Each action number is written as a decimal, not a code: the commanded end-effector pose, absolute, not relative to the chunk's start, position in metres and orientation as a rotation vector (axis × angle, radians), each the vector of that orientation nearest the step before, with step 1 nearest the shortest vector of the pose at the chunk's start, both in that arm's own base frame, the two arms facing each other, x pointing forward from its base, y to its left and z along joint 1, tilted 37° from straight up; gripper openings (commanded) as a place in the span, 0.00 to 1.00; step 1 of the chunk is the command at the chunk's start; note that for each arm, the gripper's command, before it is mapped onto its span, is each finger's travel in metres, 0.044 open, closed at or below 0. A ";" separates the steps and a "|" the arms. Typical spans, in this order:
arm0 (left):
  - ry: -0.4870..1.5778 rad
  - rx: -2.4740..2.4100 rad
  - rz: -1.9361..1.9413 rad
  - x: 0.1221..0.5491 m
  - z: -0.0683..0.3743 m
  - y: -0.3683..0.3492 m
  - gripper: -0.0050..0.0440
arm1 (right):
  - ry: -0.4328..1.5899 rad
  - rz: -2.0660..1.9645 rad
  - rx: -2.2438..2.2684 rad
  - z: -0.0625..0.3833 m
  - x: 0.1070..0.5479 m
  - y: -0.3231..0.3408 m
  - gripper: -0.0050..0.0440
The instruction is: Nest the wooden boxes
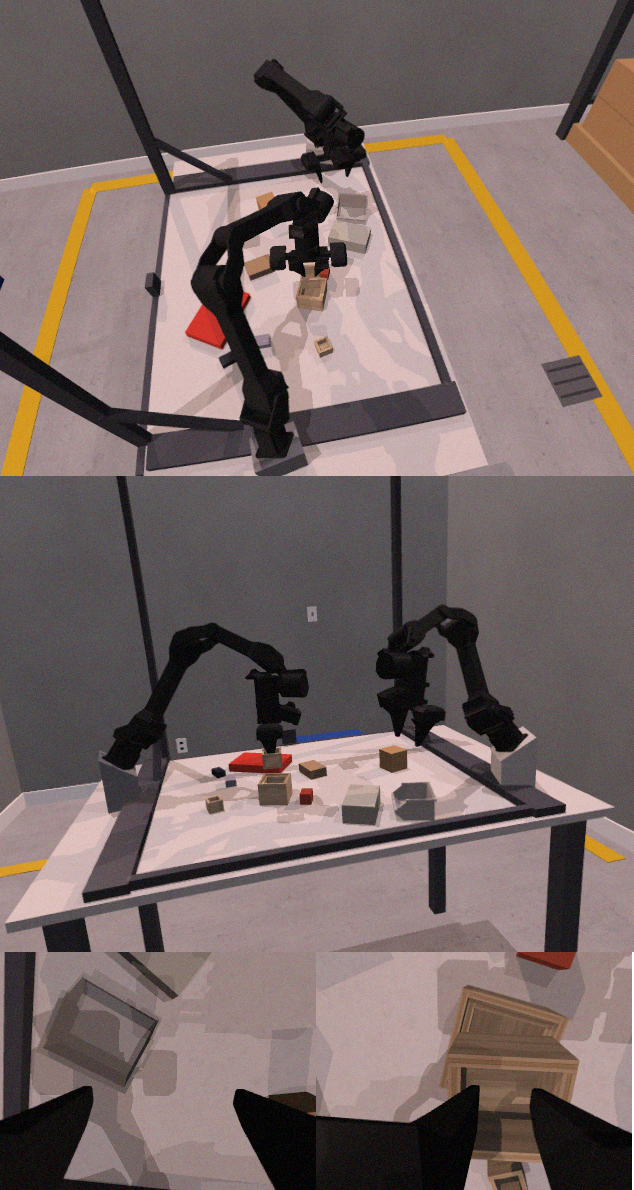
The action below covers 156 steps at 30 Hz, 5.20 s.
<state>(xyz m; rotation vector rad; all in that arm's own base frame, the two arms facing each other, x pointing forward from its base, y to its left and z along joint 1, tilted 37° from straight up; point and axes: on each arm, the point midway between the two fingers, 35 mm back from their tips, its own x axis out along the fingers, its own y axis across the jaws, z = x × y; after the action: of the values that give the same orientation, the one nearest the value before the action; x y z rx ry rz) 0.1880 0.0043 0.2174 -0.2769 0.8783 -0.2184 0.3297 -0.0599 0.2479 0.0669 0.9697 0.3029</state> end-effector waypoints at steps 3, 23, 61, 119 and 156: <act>0.831 -0.267 -0.212 0.196 0.220 0.008 0.92 | 0.942 0.299 0.053 0.259 0.327 -0.062 0.50; 0.470 -0.232 -0.195 0.267 0.220 0.030 0.92 | 0.942 0.299 0.053 0.259 0.327 -0.062 0.50; -0.139 -0.164 -0.331 0.279 0.252 0.013 0.92 | 0.942 0.299 0.053 0.259 0.327 -0.062 0.50; -0.487 -0.078 -0.486 0.217 0.273 -0.024 0.92 | 0.998 -0.009 0.626 0.262 0.328 -0.063 0.50; -0.487 -0.078 -0.486 0.217 0.273 -0.024 0.92 | 0.945 -0.624 1.665 0.258 0.328 -0.063 0.50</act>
<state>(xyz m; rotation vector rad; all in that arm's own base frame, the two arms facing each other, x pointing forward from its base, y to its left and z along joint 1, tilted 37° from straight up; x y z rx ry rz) 0.2165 -0.0236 0.2736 -0.0739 -0.4886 -0.4834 0.3285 -0.0613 0.2503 1.5792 0.9859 -0.5783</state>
